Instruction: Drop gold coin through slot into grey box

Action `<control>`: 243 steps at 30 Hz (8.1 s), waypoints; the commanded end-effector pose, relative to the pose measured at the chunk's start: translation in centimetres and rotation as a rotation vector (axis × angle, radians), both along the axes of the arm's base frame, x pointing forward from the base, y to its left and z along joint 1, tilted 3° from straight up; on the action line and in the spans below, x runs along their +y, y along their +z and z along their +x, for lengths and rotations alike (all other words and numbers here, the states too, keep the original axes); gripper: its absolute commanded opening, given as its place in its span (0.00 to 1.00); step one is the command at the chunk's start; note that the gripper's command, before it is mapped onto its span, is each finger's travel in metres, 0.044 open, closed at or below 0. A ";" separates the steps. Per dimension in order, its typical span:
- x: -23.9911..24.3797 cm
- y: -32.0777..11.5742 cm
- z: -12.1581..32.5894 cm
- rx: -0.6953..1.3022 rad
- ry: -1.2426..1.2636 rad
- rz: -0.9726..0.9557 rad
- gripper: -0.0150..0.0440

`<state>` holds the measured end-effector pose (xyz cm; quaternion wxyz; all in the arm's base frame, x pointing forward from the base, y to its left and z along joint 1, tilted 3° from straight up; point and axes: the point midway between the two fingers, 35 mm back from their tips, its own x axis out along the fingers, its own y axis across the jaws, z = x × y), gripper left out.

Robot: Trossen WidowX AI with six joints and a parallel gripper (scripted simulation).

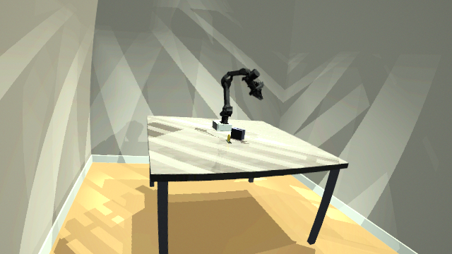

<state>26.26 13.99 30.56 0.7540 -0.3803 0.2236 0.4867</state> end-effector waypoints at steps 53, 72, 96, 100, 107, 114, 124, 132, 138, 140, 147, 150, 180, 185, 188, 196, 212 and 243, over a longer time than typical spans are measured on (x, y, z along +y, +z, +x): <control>-24.0 -23.4 8.2 0.792 -1.475 -0.068 0.53; -24.1 -25.9 8.4 0.793 -1.474 -0.074 0.53; -24.0 -29.6 8.6 0.793 -1.475 -0.068 0.53; -24.0 -29.6 8.6 0.793 -1.475 -0.068 0.39; -24.0 -29.6 8.6 0.793 -1.475 -0.068 0.25; -24.0 -29.6 8.6 0.793 -1.475 -0.068 0.25; -24.1 -27.3 8.7 0.792 -1.475 -0.068 0.25; -24.1 -25.3 8.6 0.792 -1.475 -0.068 0.25; -24.1 -23.8 8.5 0.792 -1.475 -0.068 0.25; -24.1 -23.3 8.4 0.792 -1.475 -0.068 0.25; -24.0 -21.5 8.2 0.792 -1.475 -0.068 0.25; -24.0 -20.7 8.0 0.792 -1.475 -0.068 0.25; -22.9 -20.1 7.3 0.619 -0.753 -0.382 0.25; -22.9 -20.1 7.3 0.619 -0.753 -0.382 0.25; -22.5 -20.1 7.1 0.619 -0.753 -0.382 0.25; -20.6 -20.0 6.2 0.621 -0.752 -0.381 0.25; -17.2 -20.1 3.8 0.624 -0.751 -0.379 0.25; -12.9 -20.6 -0.3 0.629 -0.745 -0.372 0.25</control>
